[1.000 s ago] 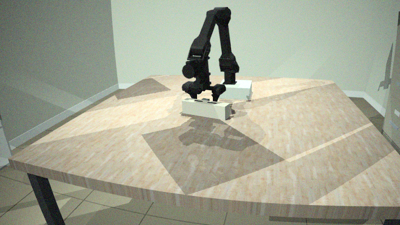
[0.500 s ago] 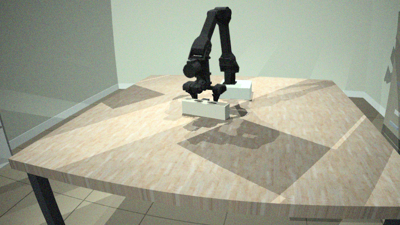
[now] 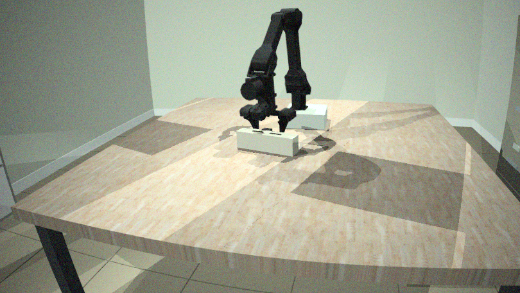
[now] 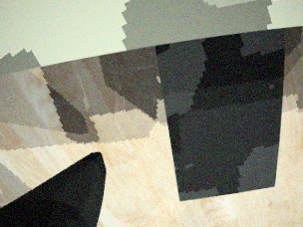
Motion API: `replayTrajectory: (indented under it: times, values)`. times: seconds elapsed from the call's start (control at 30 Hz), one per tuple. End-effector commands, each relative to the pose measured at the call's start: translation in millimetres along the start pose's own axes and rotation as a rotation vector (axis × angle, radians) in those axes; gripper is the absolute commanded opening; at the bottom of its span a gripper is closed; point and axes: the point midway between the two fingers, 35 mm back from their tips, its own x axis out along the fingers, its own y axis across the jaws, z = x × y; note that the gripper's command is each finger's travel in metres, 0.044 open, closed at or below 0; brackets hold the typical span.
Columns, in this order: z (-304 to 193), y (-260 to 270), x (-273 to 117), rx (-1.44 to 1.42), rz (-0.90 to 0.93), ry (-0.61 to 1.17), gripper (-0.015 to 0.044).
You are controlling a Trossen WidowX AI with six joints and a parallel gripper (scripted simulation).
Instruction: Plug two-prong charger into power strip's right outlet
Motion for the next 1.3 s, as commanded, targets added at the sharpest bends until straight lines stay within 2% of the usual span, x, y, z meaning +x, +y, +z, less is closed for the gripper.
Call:
replayTrajectory:
  times: [0.0,1.13,1.27]
  values:
    - [-5,-1,0,0.001,-0.004,-0.005,0.0440]
    - [-41,0,3,0.000,0.000,-0.005,0.0440]
    - [-35,0,-17,0.001,0.001,-0.161,0.0440]
